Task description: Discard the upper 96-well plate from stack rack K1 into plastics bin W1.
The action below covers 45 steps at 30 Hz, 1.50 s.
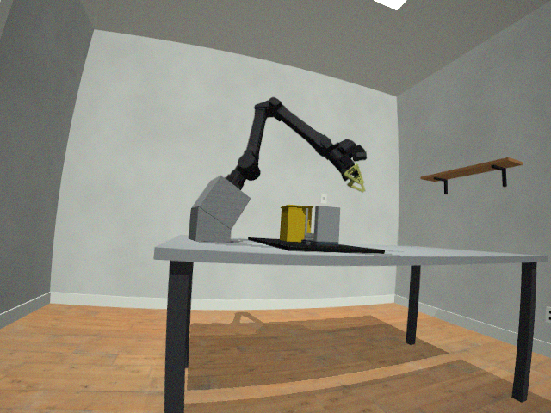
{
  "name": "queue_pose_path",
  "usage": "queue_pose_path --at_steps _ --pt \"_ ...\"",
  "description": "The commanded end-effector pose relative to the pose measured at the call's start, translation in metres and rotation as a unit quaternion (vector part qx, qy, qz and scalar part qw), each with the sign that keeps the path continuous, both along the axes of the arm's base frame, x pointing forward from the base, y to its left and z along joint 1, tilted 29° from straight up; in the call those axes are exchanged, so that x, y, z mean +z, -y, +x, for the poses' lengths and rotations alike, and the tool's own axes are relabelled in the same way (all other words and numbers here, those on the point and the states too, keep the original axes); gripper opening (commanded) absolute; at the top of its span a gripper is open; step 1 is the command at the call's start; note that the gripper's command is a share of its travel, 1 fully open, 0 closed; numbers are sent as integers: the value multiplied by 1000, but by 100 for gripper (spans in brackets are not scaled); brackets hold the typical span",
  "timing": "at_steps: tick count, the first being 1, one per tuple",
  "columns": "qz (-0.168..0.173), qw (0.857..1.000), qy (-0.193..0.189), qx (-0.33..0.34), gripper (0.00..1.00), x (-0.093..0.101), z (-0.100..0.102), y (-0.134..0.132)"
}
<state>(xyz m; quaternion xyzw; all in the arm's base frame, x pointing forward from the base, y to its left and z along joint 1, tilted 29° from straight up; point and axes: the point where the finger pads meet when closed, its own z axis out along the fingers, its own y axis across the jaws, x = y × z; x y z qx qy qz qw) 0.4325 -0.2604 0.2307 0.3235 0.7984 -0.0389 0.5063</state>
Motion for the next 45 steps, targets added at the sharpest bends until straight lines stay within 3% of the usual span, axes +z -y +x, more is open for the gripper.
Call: queue_pose_path --at_steps 1,6,8,11,12,14,15,16,21,25,31,34,40,42,43,45 --pt "-27 999 19 25 100 53 18 -10" --pt "-16 998 -26 57 100 45 21 -34" --pt "-16 998 -26 57 100 45 21 -34" --pt "-2 994 -74 82 100 28 25 -47" --pt "-10 995 -63 80 100 39 21 -53" --pt "-3 995 -61 76 100 36 21 -63" --pt "11 994 -79 75 100 7 11 -72" --pt "-6 993 -76 90 100 33 21 -73" --pt "1 984 -127 126 100 27 18 -97" --pt "4 984 -126 124 100 25 16 -107" --pt "7 968 -184 170 100 20 7 -136" --pt "11 967 -189 169 100 17 2 -149" --pt "11 943 -254 217 100 9 -10 -176" --pt "11 943 -254 217 100 9 -10 -176" --pt "15 934 -276 226 100 -1 -11 -180" --pt "14 922 -301 245 100 -1 -16 -189"
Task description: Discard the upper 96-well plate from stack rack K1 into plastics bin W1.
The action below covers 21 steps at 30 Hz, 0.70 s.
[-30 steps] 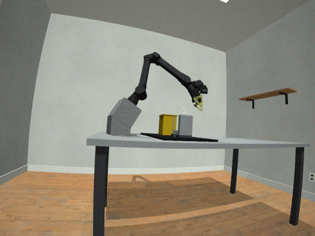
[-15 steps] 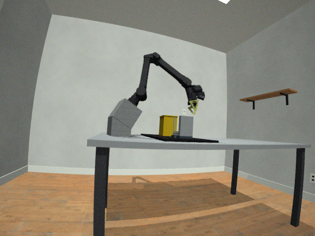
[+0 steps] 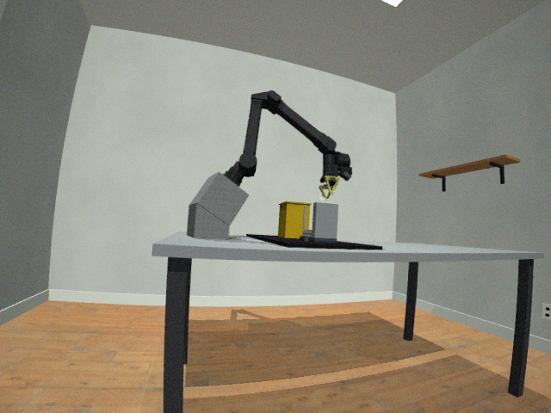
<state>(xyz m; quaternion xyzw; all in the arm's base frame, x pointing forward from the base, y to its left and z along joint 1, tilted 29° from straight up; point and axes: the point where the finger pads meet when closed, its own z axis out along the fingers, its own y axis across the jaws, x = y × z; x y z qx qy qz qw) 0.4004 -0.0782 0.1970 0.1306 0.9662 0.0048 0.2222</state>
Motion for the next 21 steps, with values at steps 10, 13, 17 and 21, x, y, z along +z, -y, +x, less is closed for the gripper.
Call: queue_pose_path --at_steps 10,13,17,21 --pt "-19 996 -40 84 100 47 -20 -46" --pt "-14 996 -39 74 100 48 -27 -54" --pt "-21 991 -73 111 100 49 -38 -64" --pt "-38 986 -78 144 100 21 -50 -47"
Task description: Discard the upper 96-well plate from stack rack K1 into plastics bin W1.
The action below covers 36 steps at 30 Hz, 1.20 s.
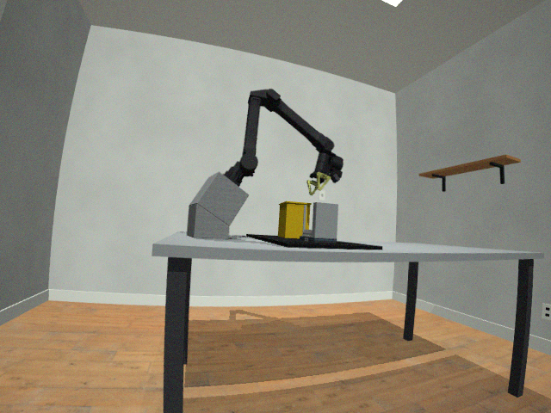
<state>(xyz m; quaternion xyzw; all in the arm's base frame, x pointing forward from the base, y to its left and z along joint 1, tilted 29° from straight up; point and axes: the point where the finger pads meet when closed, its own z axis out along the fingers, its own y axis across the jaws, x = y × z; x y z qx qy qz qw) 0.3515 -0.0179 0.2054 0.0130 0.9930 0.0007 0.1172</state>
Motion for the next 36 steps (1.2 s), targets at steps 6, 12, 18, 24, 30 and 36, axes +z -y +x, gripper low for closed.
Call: queue_pose_path --at_steps 6,12,18,24,30,36 --pt "-47 990 48 123 100 -4 -2 39" --pt "-69 979 59 185 100 -14 -2 56" --pt "-97 954 69 276 100 -35 -3 82" --pt "-119 920 78 364 100 -57 -4 108" --pt "-137 892 89 421 100 -68 -5 125" --pt "-163 843 104 502 100 -83 -7 148"
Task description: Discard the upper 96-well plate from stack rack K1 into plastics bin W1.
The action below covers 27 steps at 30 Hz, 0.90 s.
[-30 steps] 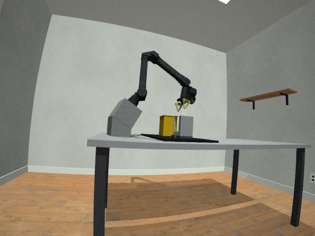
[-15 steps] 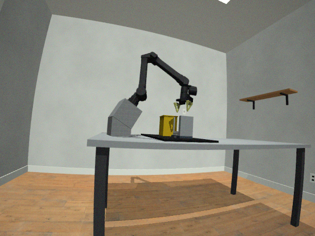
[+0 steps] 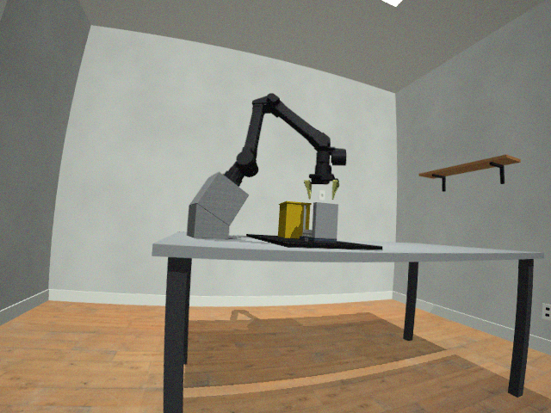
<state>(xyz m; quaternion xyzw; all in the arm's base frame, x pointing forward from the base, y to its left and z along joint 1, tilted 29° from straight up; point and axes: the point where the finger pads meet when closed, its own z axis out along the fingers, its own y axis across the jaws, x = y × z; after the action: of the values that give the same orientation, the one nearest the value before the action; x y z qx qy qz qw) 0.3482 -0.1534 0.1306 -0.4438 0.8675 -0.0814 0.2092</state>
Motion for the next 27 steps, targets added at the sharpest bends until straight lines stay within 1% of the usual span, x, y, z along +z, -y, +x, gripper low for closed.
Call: queue_pose_path --at_steps 1,2,3,6,8,13,15,18,20,27 --pt "-41 996 9 82 100 -8 -3 13" --pt "-47 994 13 97 100 -7 -3 13" --pt "-62 991 28 112 100 4 -3 13" --pt "-78 984 37 158 100 4 -3 13" --pt "-78 984 37 158 100 4 -3 13" --pt "-88 967 38 234 100 -8 -6 12" --pt "-94 959 40 265 100 -10 -7 10" --pt "-92 957 44 270 100 -10 -7 10" --pt "-101 956 49 269 100 -3 -7 11" --pt "-101 956 49 272 100 -3 -6 9"
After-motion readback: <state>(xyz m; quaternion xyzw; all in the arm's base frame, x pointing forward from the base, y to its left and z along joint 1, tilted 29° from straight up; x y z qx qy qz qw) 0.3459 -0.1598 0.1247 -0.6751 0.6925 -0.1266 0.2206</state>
